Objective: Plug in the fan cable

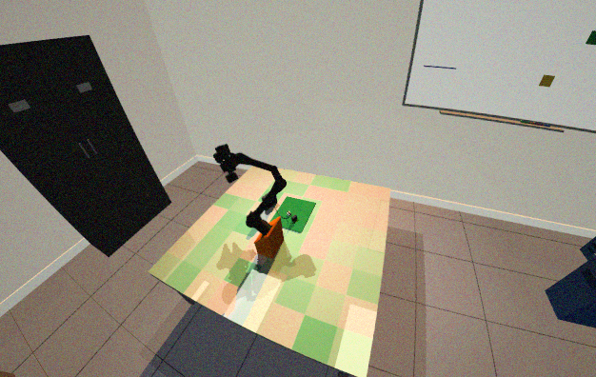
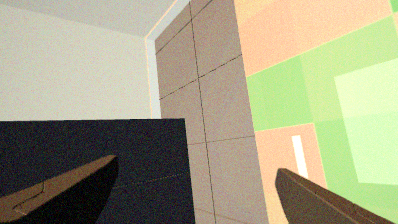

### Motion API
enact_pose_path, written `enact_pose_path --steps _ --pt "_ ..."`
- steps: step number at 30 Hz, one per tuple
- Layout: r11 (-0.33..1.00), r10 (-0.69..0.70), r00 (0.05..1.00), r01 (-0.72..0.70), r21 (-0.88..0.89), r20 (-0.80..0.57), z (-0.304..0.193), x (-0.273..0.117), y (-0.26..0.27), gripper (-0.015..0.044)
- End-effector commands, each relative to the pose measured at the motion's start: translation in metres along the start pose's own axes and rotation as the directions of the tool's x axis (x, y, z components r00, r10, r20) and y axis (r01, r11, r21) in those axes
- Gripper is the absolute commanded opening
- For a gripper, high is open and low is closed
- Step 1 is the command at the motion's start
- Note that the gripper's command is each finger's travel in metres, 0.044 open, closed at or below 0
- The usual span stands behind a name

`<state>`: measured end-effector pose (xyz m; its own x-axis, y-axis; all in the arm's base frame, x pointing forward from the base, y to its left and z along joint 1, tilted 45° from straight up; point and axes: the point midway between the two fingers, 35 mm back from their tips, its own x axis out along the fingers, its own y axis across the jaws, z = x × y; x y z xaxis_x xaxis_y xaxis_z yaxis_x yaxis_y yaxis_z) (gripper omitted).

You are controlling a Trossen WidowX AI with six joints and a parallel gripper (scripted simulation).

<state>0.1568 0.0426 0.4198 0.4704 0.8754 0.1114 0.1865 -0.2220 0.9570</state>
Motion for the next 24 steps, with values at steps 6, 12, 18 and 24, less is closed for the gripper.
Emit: enact_pose_path --steps 6,12,18,24 --pt "0.999 0.002 1.0 -0.002 -0.049 0.006 -0.004 -0.001 0.001 0.044" --pt "0.89 0.005 0.998 0.023 -0.456 0.06 -0.041 0.0 -0.001 0.044" --pt "0.791 -0.001 0.999 0.024 -0.612 0.038 -0.076 0.011 -0.005 0.044" --pt "0.454 -0.044 0.992 0.122 -0.883 0.114 -0.098 0.036 -0.023 0.044"
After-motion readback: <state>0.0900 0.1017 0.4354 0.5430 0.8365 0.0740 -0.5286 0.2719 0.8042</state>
